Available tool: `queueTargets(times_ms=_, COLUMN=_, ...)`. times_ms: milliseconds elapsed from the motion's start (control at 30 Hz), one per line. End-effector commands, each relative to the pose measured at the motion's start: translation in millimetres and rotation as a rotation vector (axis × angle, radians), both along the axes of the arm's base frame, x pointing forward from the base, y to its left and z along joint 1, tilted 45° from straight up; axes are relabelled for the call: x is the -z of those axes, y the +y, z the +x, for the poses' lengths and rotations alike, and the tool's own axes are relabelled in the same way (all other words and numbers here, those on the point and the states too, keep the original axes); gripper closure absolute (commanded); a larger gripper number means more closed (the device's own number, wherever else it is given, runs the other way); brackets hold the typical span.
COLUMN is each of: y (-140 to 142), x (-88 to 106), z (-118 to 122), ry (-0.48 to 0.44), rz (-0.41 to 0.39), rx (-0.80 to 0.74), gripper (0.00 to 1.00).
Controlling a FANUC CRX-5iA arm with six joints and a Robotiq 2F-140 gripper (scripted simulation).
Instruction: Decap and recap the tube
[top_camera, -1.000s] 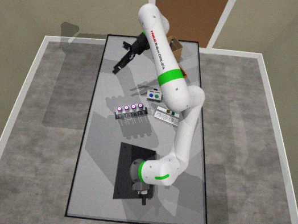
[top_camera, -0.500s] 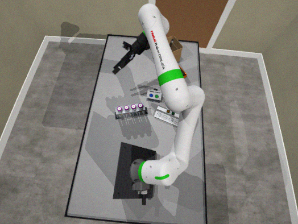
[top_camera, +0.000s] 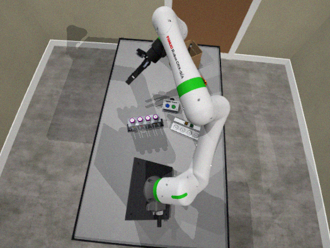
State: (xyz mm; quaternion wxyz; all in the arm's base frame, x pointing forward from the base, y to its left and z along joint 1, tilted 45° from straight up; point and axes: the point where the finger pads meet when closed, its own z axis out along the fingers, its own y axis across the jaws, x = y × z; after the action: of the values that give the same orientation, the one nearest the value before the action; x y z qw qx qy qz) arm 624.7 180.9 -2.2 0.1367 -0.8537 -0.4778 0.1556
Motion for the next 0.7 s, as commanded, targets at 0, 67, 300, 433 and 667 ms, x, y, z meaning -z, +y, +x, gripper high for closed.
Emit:
queueTargets(times_ms=0, y=-6, x=-1.5, z=-8, ry=0.003, rz=-0.101, rx=0.125, gripper=0.59)
queueTargets(times_ms=67, y=-9, x=-1.6, z=-11, ry=0.004, rz=-0.139, rx=0.171, gripper=0.59)
queueTargets(times_ms=300, y=-26, x=-3.0, z=-28, ry=0.002, rz=-0.244, rx=0.300, gripper=0.59)
queueTargets(times_ms=433, y=-35, x=-4.0, z=-37, ry=-0.005, rz=-0.328, rx=0.403, gripper=0.59)
queueTargets(times_ms=667, y=-49, x=-5.9, z=-50, ry=-0.030, rz=-0.472, rx=0.585, gripper=0.59)
